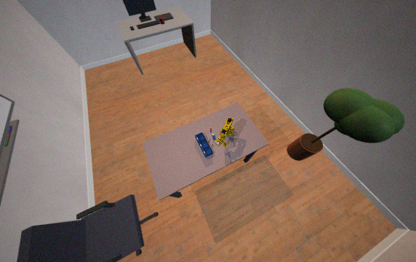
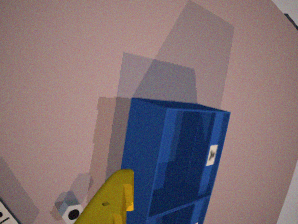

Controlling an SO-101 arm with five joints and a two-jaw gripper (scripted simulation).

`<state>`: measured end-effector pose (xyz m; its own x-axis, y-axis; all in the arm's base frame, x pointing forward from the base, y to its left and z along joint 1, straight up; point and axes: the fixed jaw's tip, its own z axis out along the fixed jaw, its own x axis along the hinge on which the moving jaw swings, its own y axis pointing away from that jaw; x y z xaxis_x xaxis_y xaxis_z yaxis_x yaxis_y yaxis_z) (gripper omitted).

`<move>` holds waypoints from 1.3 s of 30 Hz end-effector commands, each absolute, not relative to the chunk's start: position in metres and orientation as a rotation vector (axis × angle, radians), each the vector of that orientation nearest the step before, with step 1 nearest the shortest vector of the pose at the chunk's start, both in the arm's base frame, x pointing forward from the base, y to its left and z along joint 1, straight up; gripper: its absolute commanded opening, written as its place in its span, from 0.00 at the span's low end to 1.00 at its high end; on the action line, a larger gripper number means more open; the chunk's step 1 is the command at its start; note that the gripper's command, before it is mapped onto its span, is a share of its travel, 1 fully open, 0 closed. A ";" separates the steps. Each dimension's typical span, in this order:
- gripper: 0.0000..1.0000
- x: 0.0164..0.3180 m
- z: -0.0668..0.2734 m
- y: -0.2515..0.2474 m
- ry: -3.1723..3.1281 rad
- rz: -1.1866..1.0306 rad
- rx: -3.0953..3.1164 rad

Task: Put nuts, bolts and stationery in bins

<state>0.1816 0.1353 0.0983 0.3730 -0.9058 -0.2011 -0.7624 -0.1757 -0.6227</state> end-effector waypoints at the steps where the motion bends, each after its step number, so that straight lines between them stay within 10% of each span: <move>1: 1.00 0.184 0.101 0.131 1.498 -0.273 -1.940; 39: 1.00 0.171 0.112 0.016 2.832 -0.035 -0.382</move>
